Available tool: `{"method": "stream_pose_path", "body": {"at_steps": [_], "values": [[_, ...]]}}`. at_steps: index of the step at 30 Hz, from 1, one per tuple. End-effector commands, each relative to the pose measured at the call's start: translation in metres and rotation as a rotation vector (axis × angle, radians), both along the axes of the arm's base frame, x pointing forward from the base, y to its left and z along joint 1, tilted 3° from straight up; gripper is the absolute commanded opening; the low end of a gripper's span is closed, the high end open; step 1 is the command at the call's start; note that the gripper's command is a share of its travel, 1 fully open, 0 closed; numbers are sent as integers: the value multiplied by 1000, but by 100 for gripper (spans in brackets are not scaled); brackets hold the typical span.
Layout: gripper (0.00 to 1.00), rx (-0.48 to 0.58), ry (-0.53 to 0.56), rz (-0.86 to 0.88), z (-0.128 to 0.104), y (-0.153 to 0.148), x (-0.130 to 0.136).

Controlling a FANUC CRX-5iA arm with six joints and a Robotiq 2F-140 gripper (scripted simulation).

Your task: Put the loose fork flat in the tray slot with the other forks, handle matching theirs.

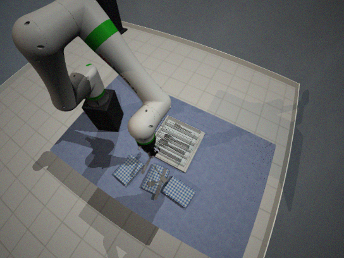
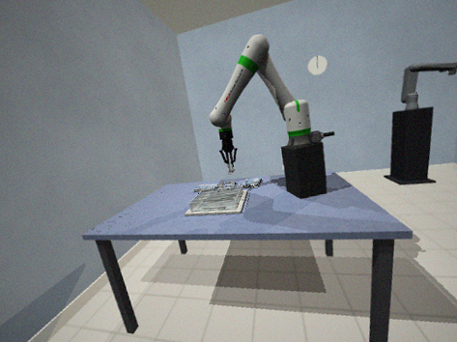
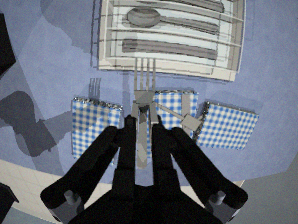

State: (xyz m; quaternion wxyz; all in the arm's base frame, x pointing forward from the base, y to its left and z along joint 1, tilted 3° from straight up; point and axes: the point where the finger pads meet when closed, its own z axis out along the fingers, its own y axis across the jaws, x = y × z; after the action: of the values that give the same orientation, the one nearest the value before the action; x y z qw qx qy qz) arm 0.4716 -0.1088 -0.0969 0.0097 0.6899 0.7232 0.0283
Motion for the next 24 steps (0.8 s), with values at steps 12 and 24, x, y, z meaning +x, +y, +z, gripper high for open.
{"method": "stream_pose_path", "body": {"at_steps": [12,24], "values": [[2,-5,-1,-3,6,182,35],[2,-4,0,-27,7,207,40]]}}
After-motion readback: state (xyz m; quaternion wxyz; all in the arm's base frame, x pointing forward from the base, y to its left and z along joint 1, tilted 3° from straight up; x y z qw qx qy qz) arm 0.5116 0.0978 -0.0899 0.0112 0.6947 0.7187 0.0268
